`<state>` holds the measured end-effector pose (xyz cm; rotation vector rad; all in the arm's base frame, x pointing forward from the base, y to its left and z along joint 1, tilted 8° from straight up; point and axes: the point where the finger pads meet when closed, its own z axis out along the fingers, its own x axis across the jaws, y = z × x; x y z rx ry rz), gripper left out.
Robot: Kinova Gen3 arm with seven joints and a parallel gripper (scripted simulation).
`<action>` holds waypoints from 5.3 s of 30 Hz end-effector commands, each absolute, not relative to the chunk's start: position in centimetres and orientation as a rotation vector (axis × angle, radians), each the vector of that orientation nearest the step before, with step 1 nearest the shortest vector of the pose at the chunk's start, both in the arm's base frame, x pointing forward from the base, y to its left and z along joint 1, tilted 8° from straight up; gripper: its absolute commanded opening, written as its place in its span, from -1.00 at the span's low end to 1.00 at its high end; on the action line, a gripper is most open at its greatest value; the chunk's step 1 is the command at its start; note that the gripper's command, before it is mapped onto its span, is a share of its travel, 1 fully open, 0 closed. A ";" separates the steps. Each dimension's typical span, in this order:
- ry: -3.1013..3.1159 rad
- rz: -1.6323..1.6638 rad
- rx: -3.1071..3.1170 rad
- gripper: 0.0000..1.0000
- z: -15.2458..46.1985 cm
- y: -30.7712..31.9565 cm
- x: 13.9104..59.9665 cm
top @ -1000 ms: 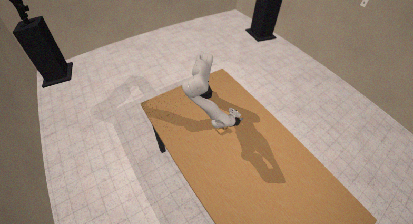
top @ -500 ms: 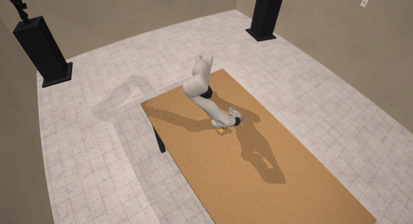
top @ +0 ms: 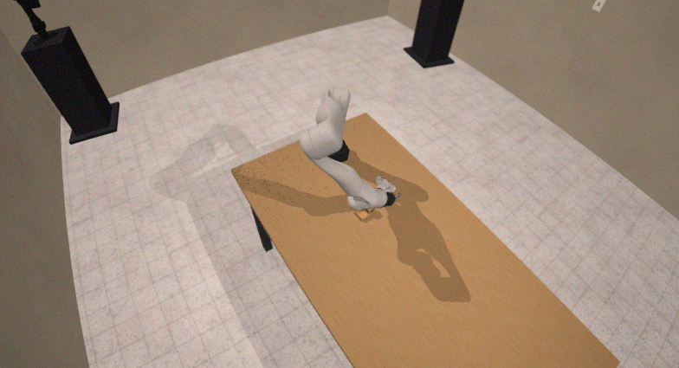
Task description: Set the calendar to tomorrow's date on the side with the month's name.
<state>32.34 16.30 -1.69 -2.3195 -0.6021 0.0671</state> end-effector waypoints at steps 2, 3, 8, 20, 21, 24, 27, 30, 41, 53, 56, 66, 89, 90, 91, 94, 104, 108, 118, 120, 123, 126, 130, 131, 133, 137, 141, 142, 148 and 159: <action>-0.612 0.065 -2.320 1.00 -1.0 16.2 32.2; -0.612 0.065 -2.320 1.00 -0.8 16.2 32.2; -0.612 0.065 -2.320 1.00 0.8 16.2 31.9; -0.612 0.064 -2.320 1.00 4.2 16.2 31.4; -0.612 0.064 -2.320 1.00 4.4 16.2 31.4; -0.611 0.064 -2.320 1.00 4.9 16.2 31.3; -0.611 0.064 -2.320 1.00 5.1 16.2 31.4; -0.611 0.063 -2.320 1.00 5.2 16.2 31.4; -0.628 0.036 -2.436 1.00 4.8 16.3 31.5; -0.651 -0.021 -2.576 1.00 5.2 16.4 31.3; -0.651 -0.021 -2.577 1.00 5.2 16.4 31.3; -0.661 -0.028 -2.641 1.00 4.8 16.3 31.3; -0.686 -0.119 -2.824 1.00 5.3 16.5 31.4; -0.686 -0.120 -2.826 1.00 5.3 16.6 31.4; -0.686 -0.119 -2.827 1.00 5.3 16.6 31.4; -0.686 -0.120 -2.828 1.00 5.3 16.6 31.4; -0.687 -0.119 -2.834 1.00 5.3 16.6 31.4; -0.690 -0.117 -2.846 1.00 5.1 16.5 31.3; -0.699 -0.116 -2.900 1.00 4.8 16.4 31.0; -0.700 -0.115 -2.908 1.00 4.7 16.4 31.0; -0.704 -0.122 -2.932 1.00 4.7 16.4 31.0; -0.707 -0.130 -2.957 1.00 4.6 16.4 30.9; -0.712 -0.146 -2.989 1.00 4.7 16.5 31.0; -0.712 -0.150 -2.996 1.00 4.7 16.5 31.0; -0.714 -0.160 -3.010 1.00 4.8 16.5 31.0; -0.715 -0.171 -3.023 1.00 4.8 16.6 31.0; -0.717 -0.191 -3.043 1.00 5.0 16.7 31.1; -0.717 -0.196 -3.048 1.00 5.1 16.7 31.1; -0.718 -0.217 -3.066 1.00 5.2 16.8 31.2; -0.718 -0.226 -3.073 1.00 5.3 16.9 31.3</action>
